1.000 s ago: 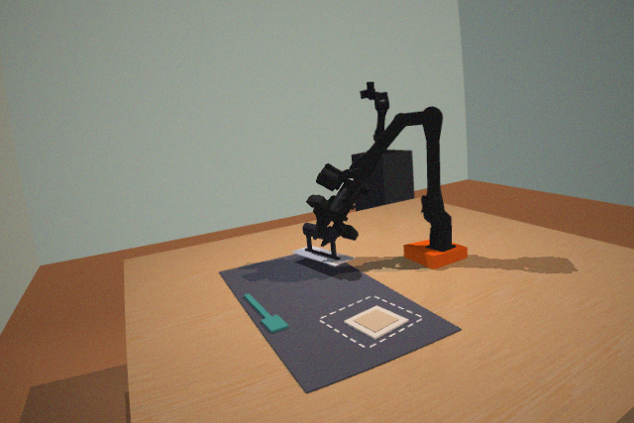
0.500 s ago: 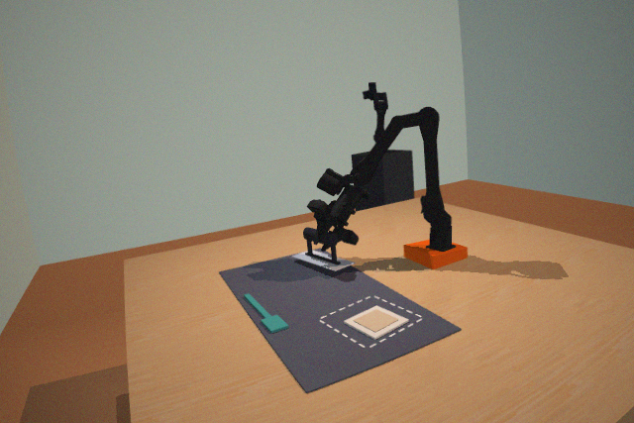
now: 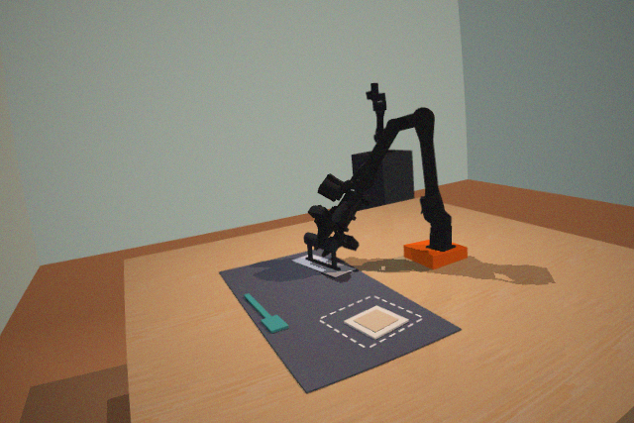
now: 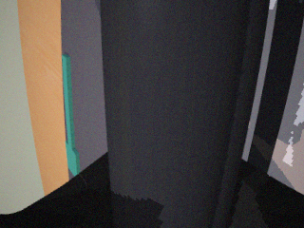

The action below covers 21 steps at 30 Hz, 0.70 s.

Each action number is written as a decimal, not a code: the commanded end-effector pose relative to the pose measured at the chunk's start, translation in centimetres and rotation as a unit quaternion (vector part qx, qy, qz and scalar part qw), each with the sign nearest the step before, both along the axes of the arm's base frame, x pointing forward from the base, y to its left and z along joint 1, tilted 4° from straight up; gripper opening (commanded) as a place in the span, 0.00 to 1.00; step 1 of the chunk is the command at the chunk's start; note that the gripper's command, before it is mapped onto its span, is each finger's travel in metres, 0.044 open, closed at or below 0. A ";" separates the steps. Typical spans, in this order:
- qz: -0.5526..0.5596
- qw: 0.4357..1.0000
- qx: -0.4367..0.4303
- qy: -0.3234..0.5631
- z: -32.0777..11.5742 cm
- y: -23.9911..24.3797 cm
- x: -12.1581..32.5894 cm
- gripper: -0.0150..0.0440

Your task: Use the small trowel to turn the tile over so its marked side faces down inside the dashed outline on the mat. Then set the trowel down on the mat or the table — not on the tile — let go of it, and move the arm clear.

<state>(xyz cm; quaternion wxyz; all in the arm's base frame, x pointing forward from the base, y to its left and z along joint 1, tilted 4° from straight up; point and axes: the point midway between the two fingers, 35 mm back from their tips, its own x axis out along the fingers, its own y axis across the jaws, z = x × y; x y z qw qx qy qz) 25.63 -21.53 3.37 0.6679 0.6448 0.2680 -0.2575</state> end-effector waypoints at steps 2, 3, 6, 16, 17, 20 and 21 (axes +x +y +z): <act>0.002 1.000 -0.003 -0.005 0.1 -0.1 0.1 0.48; 0.002 1.000 -0.003 -0.005 0.1 -0.1 0.1 0.52; 0.002 1.000 -0.003 -0.005 0.1 -0.1 0.1 0.65; 0.002 1.000 -0.003 -0.005 0.1 -0.1 0.1 0.76; 0.002 1.000 -0.003 -0.005 0.1 -0.1 0.1 0.76; 0.002 1.000 -0.003 -0.004 0.6 -0.2 -0.5 0.76; 0.002 1.000 -0.003 -0.003 1.0 -0.3 -1.0 0.76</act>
